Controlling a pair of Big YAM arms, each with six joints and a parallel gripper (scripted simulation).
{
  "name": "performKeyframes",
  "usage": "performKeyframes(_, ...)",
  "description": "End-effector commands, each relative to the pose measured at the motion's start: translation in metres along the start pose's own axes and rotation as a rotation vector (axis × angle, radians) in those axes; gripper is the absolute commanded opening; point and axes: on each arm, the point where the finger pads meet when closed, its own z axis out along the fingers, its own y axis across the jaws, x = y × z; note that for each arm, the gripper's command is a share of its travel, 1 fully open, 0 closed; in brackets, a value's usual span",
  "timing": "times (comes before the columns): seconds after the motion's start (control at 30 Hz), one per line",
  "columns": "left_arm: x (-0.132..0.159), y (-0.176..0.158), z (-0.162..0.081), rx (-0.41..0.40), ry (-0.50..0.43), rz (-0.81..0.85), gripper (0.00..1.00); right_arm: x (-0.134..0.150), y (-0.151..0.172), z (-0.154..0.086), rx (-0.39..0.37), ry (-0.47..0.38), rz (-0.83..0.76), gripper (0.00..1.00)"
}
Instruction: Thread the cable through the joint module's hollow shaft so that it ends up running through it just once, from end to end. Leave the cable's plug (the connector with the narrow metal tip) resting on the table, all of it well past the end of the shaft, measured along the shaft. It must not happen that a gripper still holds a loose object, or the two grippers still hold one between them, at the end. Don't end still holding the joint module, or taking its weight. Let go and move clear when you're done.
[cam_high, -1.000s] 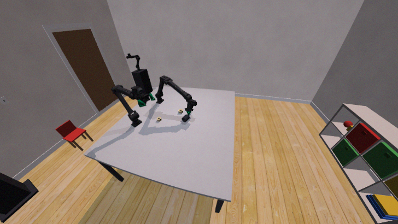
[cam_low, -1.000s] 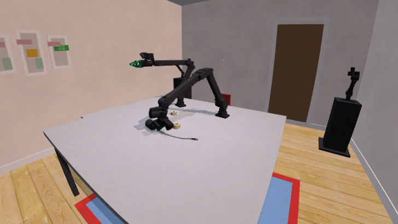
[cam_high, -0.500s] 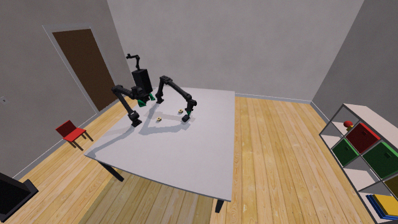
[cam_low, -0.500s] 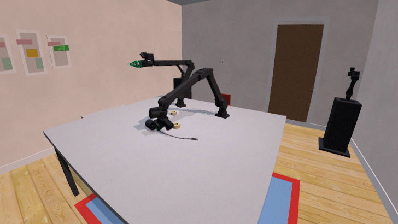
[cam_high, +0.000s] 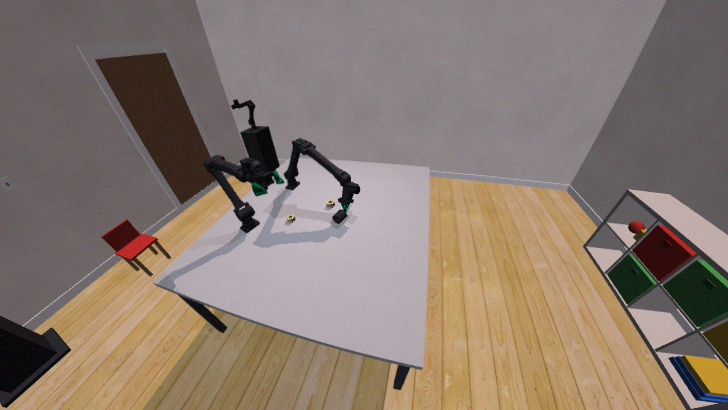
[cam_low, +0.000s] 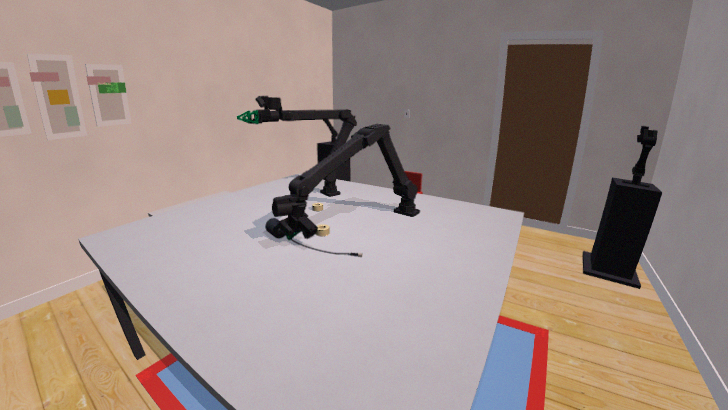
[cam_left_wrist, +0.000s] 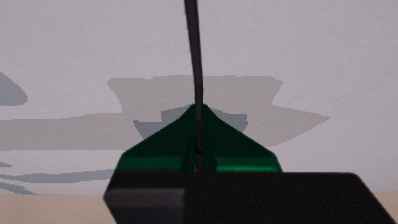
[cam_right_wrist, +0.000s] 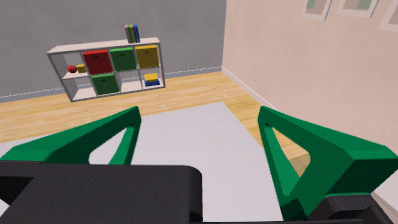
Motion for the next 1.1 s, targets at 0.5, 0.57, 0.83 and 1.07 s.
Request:
performKeyframes(0.5,0.039,-0.018,-0.001,0.021,0.012,0.025,0.00,-0.049,0.004,0.002,-0.007,-0.087,0.006,1.00)
performKeyframes(0.57,0.040,-0.018,-0.001,0.022,0.011,0.025,0.00,-0.049,0.004,0.002,-0.007,-0.087,0.006,1.00)
performKeyframes(0.83,0.036,-0.023,-0.004,0.028,0.011,0.012,0.00,-0.049,0.004,0.002,-0.007,-0.087,0.006,1.00)
performKeyframes(1.07,0.031,-0.024,-0.004,0.027,0.009,0.004,0.00,-0.049,0.004,0.002,-0.007,-0.087,0.006,1.00)
